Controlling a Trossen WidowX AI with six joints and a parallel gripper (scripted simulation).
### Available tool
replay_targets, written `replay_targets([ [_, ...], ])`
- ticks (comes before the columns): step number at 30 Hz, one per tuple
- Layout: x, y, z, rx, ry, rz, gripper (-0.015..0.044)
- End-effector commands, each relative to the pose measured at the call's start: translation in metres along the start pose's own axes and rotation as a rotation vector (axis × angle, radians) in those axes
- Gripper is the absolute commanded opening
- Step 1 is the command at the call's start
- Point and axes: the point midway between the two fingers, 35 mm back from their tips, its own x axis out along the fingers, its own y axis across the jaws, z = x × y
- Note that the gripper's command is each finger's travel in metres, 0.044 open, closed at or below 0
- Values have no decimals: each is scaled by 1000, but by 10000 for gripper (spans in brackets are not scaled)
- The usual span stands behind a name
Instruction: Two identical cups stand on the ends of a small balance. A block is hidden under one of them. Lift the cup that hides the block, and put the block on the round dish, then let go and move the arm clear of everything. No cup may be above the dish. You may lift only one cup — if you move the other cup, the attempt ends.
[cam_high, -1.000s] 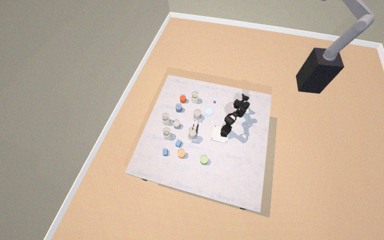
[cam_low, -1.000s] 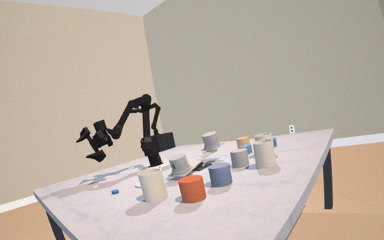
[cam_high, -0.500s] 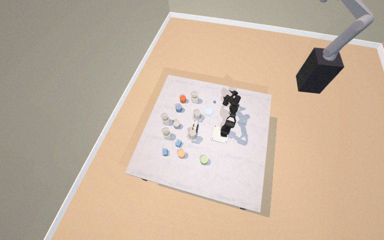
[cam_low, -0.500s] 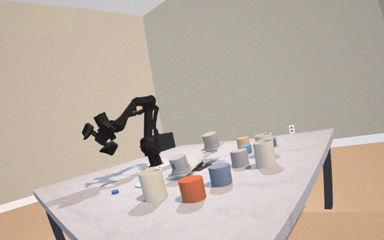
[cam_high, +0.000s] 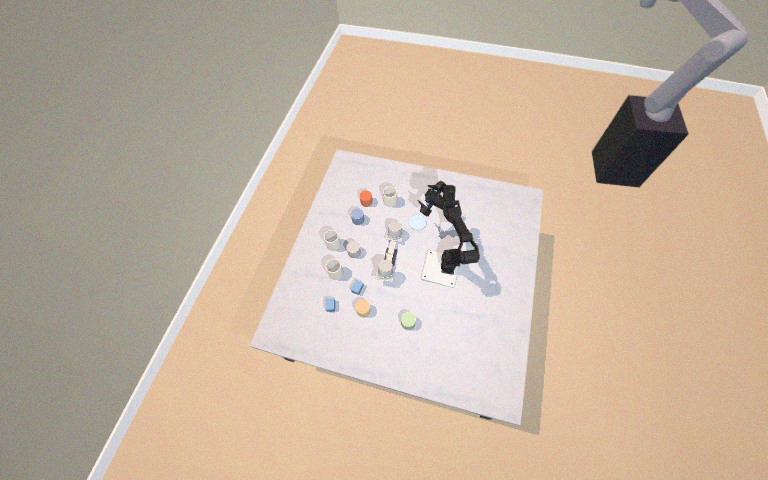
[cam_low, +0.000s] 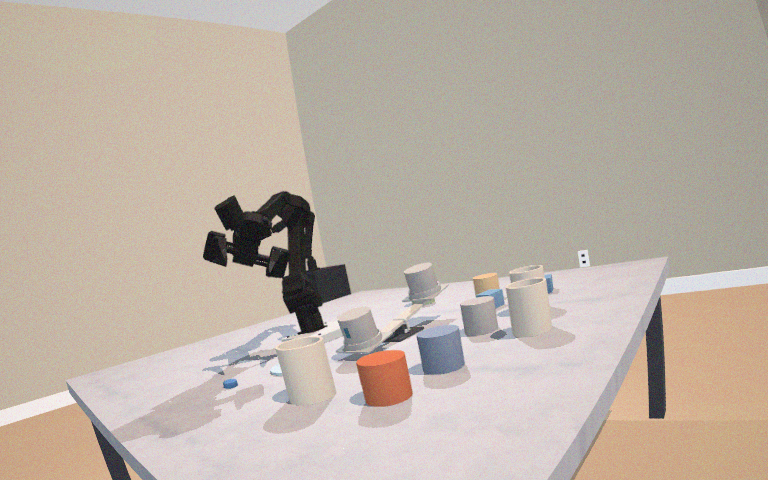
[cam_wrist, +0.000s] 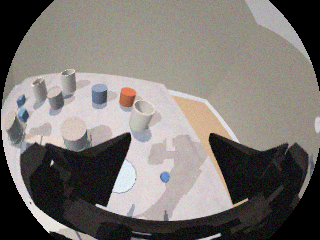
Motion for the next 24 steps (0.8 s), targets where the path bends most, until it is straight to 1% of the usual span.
replay_targets([
  [1,-3,35,30,49,2,99,440],
  [6,-14,83,56,98,31,230,440],
  [11,-36,128,74,128,78,354,440],
  [18,-84,183,85,135,165,510,440],
  [24,-133,214,82,107,247,616,440],
])
